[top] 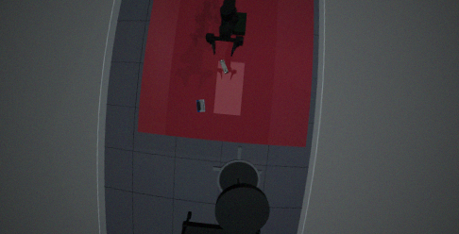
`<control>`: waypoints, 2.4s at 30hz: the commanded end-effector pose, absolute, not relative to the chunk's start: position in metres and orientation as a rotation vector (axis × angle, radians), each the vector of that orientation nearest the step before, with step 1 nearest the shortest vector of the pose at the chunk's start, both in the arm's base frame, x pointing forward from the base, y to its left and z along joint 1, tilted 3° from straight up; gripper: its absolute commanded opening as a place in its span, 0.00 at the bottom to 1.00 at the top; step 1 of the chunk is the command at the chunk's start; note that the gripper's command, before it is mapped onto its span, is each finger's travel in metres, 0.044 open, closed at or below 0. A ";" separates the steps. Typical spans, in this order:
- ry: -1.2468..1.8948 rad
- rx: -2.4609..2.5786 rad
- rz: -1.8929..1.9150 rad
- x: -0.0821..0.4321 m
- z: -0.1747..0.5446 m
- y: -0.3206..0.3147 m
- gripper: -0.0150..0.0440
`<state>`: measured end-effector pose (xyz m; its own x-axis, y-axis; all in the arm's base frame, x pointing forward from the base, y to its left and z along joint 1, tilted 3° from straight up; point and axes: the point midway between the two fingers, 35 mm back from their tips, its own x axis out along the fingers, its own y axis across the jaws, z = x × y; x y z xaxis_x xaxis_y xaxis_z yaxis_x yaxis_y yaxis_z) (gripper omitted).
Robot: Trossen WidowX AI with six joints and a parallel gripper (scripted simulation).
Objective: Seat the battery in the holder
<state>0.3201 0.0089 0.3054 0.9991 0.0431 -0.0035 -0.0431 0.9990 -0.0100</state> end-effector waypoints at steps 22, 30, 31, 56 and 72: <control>1.609 -0.065 0.031 0.180 0.092 -0.064 0.25; 1.609 -0.065 0.031 0.181 0.080 -0.065 0.25; 1.609 -0.065 0.031 0.182 0.072 -0.065 0.25; 1.609 -0.066 0.029 0.180 0.013 -0.086 0.25; 1.609 -0.068 0.027 0.181 0.014 -0.111 0.25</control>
<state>0.1781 -0.1046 0.0118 -0.0453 -0.0171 -0.9988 -0.0577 0.9982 -0.0145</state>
